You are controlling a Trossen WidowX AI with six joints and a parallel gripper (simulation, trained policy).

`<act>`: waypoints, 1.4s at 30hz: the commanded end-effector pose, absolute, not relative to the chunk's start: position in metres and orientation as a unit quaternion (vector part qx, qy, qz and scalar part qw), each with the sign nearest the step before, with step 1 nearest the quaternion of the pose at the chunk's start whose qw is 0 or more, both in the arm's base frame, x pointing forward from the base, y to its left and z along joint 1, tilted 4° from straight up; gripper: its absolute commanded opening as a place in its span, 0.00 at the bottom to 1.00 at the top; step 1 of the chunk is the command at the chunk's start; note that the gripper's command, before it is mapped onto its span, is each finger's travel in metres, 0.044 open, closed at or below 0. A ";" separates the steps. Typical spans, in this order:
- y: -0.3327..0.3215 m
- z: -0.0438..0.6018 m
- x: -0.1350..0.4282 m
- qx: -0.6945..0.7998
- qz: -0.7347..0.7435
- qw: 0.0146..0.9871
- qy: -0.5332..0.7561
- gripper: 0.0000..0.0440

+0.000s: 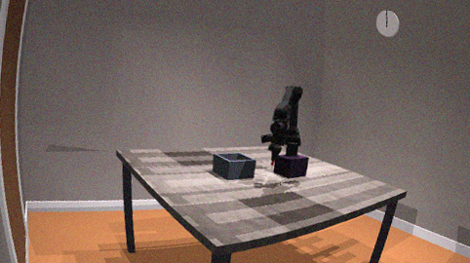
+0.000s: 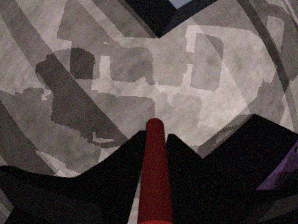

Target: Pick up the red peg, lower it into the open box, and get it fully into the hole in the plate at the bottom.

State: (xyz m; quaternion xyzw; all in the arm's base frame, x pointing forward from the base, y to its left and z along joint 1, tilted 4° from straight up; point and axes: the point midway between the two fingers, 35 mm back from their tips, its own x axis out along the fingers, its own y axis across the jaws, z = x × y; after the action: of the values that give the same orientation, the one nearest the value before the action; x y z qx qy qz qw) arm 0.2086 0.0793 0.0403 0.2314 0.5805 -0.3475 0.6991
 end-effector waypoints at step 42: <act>-0.044 0.086 0.318 0.296 -0.378 0.713 0.511 0.00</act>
State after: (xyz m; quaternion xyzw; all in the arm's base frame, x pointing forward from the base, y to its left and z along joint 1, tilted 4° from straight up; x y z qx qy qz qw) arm 0.3109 -0.0345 0.0882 0.2876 0.5153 -0.3769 0.7139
